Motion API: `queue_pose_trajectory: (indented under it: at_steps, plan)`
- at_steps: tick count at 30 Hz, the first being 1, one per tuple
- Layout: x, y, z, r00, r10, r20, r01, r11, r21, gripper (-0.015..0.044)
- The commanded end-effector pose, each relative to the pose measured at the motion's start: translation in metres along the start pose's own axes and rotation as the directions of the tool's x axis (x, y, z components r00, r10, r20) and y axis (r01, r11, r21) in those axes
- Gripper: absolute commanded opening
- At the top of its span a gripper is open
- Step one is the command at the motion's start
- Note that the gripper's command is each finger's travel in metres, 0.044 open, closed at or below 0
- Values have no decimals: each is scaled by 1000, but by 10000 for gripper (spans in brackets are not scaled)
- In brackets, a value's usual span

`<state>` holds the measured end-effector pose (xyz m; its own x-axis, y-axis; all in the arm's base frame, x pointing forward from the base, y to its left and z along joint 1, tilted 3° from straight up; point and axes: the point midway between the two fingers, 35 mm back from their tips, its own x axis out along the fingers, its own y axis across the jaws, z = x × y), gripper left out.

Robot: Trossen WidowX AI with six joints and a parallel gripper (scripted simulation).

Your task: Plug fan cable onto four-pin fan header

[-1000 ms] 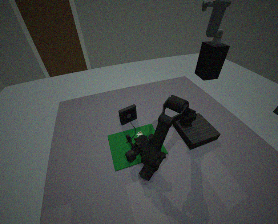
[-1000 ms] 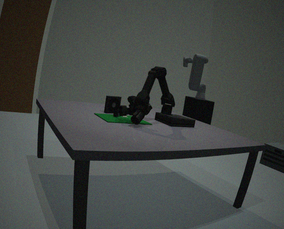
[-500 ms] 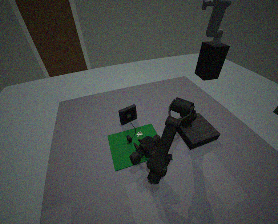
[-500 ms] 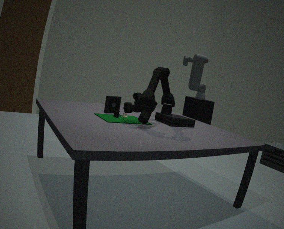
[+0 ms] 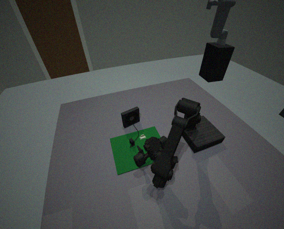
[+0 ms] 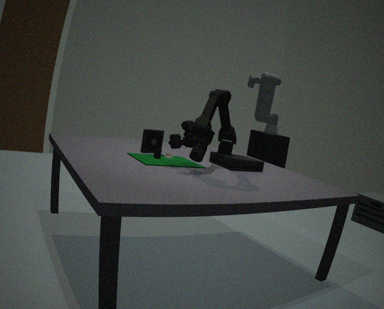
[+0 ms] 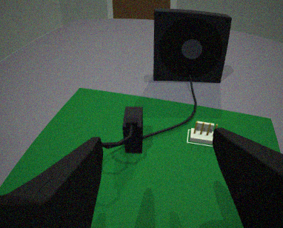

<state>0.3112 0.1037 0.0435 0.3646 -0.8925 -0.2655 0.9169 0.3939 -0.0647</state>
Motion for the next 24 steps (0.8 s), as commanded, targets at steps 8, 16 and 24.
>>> queue_pose_trajectory:
  at_steps: [8, 16, 24]
  plan:
    - [16, -14, 5, 959, -179, -218, 169, 984, -64, 440]
    - [22, -19, 8, 887, -252, -386, 223, 968, -118, 440]
    - [24, -20, 12, 788, -276, -551, 224, 961, -162, 440]
